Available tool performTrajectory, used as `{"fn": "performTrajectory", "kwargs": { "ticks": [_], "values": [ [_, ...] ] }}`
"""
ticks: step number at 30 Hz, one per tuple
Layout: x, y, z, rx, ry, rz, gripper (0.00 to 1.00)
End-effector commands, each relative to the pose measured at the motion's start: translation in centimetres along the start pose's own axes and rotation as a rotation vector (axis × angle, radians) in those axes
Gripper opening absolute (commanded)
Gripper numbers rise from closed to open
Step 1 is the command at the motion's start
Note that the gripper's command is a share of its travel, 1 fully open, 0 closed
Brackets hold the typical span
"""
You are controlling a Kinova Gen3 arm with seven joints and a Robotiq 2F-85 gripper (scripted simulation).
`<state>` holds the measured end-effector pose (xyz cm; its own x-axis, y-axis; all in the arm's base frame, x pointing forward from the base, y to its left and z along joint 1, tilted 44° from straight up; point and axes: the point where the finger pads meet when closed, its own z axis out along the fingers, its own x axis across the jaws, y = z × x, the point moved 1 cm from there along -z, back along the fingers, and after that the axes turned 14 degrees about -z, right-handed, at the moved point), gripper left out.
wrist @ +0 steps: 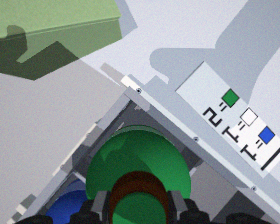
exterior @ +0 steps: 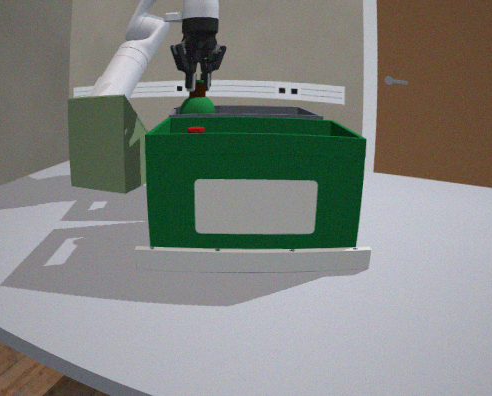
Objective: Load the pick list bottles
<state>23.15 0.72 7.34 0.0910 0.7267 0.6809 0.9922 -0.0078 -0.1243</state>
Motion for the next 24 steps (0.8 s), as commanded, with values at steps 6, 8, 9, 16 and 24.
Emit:
{"fn": "performTrajectory", "kwargs": {
  "ticks": [6,8,9,16,24],
  "values": [
    [0.0,0.0,0.8,-0.001,-0.001,0.000,0.10],
    [0.0,0.0,1.0,-0.001,-0.001,0.000,0.10],
    [0.0,0.0,1.1,-0.001,-0.001,0.000,0.10],
    [0.0,0.0,1.6,-0.001,-0.001,0.000,0.10],
    [0.0,0.0,2.4,-0.001,-0.001,0.000,0.10]
  ]
}}
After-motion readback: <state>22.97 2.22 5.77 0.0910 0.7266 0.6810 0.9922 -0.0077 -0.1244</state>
